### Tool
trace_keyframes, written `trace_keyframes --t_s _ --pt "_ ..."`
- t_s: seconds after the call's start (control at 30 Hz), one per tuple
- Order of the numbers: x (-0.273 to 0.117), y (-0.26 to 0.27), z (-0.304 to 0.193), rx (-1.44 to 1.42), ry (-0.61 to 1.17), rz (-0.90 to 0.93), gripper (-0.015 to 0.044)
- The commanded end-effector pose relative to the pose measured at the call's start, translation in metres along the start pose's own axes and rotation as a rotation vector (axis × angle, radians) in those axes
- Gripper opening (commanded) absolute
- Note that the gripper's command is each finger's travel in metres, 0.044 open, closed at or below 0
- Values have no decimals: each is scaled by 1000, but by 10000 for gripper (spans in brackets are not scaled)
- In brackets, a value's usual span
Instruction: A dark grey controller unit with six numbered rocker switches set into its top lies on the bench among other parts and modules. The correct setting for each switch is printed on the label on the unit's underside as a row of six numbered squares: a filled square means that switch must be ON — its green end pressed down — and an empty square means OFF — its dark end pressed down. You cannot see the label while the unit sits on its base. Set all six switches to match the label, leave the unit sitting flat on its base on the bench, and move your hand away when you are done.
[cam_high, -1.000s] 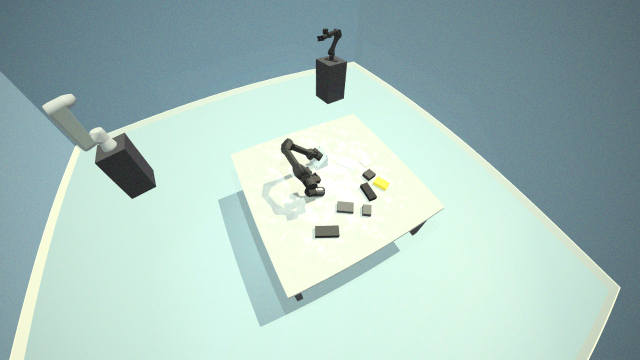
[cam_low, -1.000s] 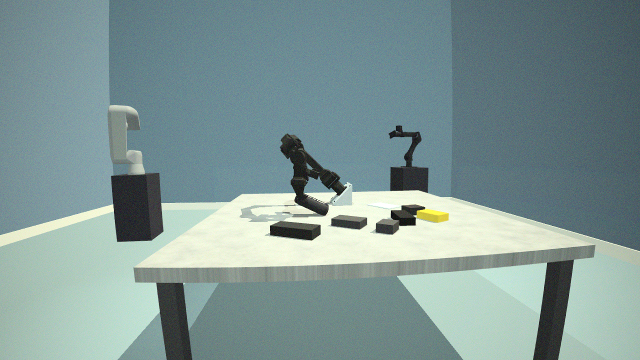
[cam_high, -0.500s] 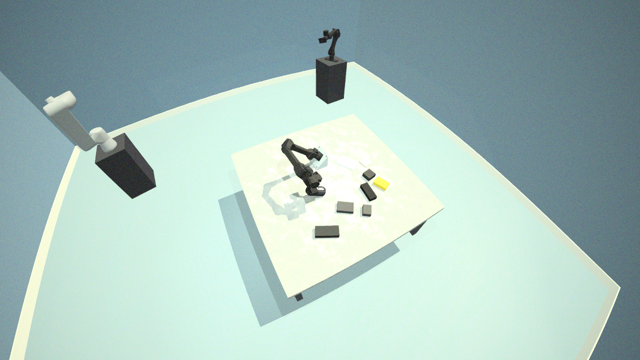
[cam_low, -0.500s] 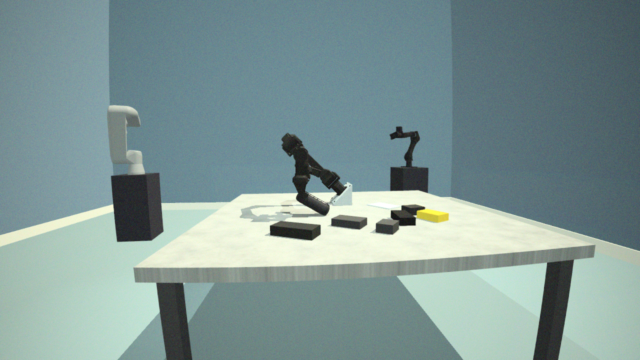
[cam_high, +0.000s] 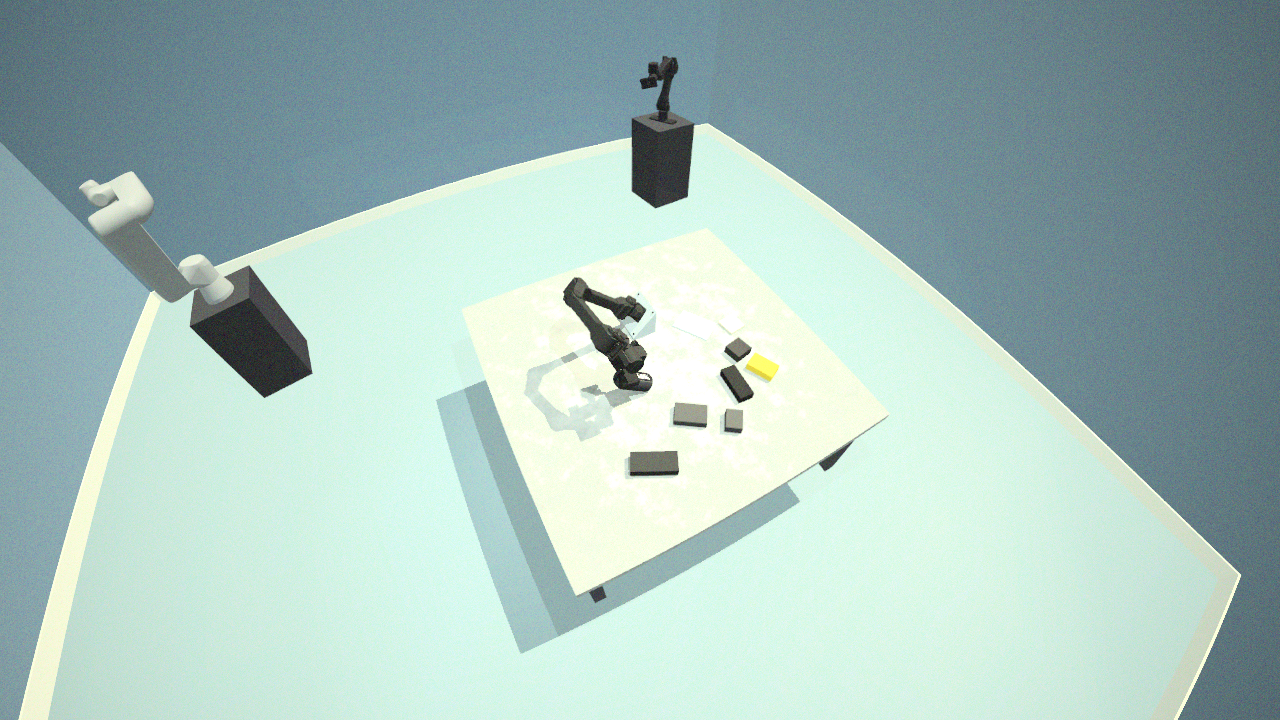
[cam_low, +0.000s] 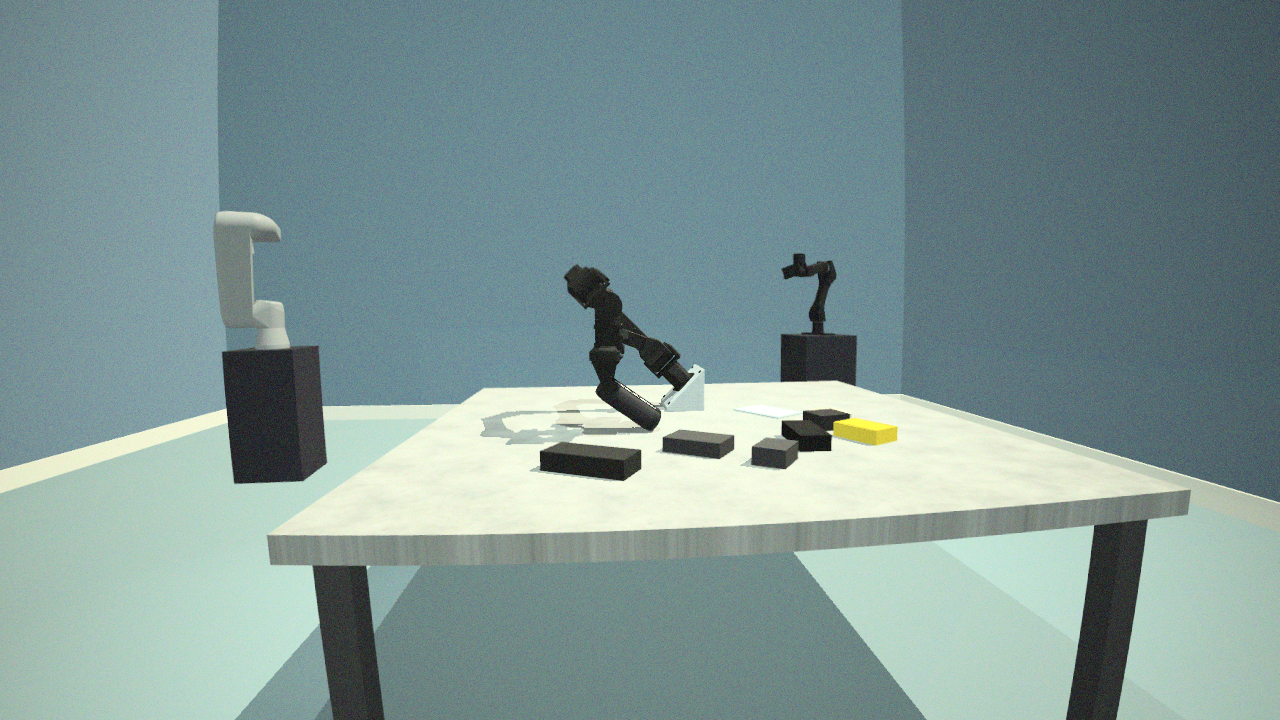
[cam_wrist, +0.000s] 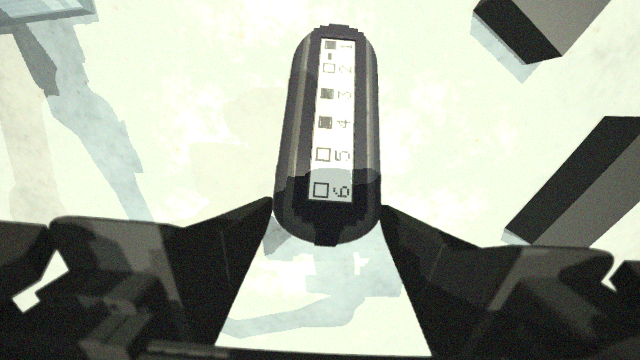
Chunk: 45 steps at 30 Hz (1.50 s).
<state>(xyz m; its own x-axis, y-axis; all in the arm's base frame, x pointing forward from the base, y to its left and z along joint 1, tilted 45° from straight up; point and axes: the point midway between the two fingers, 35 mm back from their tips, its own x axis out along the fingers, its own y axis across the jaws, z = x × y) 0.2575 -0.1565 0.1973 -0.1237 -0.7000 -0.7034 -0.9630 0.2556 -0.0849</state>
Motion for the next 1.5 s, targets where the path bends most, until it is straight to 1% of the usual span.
trace_keyframes --t_s 0.0,1.47 --pt "-4 -1 5 -2 -6 -8 336" --pt "-22 0 32 -3 -8 -7 336"
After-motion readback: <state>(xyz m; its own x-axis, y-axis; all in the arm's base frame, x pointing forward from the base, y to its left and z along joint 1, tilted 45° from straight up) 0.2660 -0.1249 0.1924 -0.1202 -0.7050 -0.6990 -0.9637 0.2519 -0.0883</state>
